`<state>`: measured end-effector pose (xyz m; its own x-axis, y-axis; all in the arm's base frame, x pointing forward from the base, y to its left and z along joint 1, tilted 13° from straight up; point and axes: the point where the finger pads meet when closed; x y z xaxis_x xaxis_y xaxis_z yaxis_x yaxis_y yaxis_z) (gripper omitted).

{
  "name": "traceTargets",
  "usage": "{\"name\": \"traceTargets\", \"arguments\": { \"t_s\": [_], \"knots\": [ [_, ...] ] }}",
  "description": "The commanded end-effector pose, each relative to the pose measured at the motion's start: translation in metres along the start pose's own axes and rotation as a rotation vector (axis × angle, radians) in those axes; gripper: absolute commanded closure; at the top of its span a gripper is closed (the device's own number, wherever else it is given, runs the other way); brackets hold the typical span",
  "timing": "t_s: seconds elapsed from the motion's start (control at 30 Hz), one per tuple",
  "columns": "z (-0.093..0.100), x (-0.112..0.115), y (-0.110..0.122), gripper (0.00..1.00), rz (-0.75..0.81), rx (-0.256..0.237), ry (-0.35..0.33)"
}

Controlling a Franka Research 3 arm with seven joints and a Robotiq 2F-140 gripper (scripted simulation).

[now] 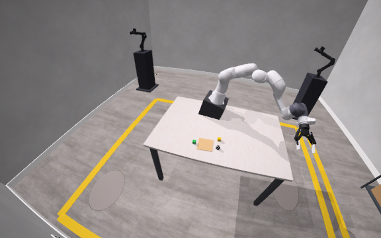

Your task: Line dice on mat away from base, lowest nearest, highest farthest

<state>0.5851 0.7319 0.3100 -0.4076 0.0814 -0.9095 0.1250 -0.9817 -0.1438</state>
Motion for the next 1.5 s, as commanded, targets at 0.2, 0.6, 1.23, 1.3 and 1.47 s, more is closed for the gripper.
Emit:
{"name": "traceTargets", "arguments": {
  "t_s": [0.2, 0.6, 1.23, 1.3, 1.47],
  "knots": [
    [0.0, 0.0, 0.0, 0.0, 0.0, 0.0, 0.0],
    [-0.001, 0.0, 0.001, 0.0, -0.003, 0.002, -0.002],
    [-0.11, 0.039, 0.227, 0.0, -0.458, 0.331, -0.242],
    [-0.116, 0.044, 0.251, 0.0, -0.512, 0.368, -0.262],
    [-0.128, 0.058, 0.309, 0.0, -0.648, 0.46, -0.305]
  ]
}}
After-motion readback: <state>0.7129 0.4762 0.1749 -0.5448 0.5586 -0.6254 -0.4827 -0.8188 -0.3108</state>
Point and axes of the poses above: the point where the finger pads meet when closed, its own z axis back along the fingers, its own y axis across the jaws, x = y × z, and after that the axes turned 6 degrees about -z, right-handed
